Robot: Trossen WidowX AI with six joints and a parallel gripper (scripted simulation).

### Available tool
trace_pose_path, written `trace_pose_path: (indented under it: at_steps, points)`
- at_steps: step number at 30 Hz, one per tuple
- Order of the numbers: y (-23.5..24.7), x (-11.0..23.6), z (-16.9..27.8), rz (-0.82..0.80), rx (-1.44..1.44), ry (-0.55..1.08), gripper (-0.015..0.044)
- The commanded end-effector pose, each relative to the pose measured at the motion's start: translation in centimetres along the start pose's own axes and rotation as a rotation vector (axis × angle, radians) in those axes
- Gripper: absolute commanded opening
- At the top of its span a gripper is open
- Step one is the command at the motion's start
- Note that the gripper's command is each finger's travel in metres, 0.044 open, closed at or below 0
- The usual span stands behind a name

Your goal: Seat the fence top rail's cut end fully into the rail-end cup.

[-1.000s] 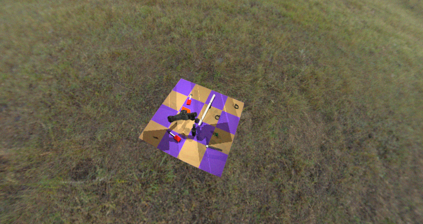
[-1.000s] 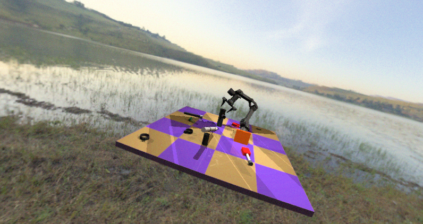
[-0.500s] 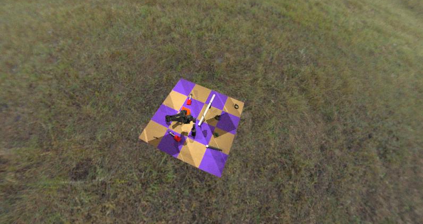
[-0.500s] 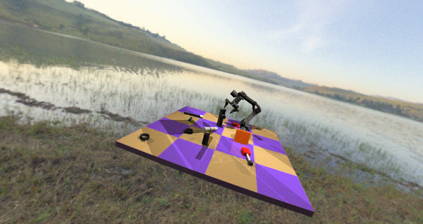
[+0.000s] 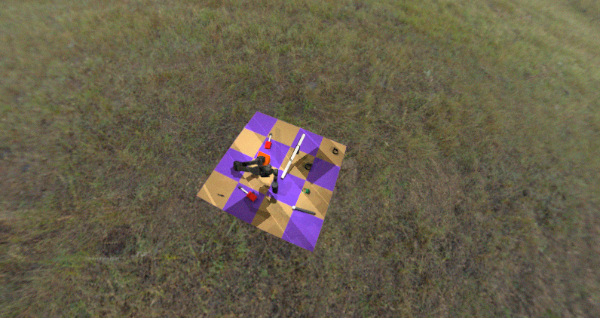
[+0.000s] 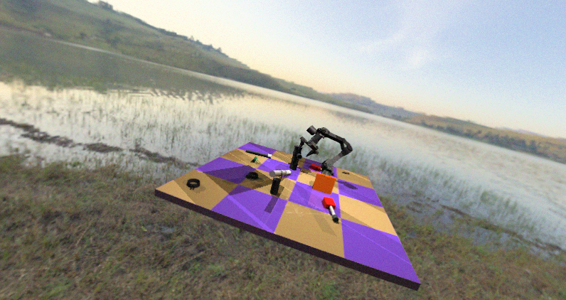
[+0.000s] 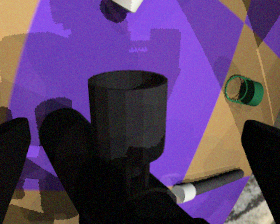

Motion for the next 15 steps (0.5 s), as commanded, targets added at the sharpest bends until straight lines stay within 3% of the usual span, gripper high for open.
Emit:
trace_pose_path:
  at_steps: [1,15]
  points:
    - [0.1,-0.5,-0.1,-0.004,0.006,-0.006,0.0440]
    - [-0.1,-2.8,-0.2,-0.005,0.004,-0.009,0.0440]
Point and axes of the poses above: the point midway between the two fingers, 35 mm back from their tips, its own x axis back along the fingers, its own y axis across the jaws, z = x × y, the point moved 8 cm from there along x, back along the fingers, and after that the axes turned 14 degrees about -x, right-handed, at the moved point
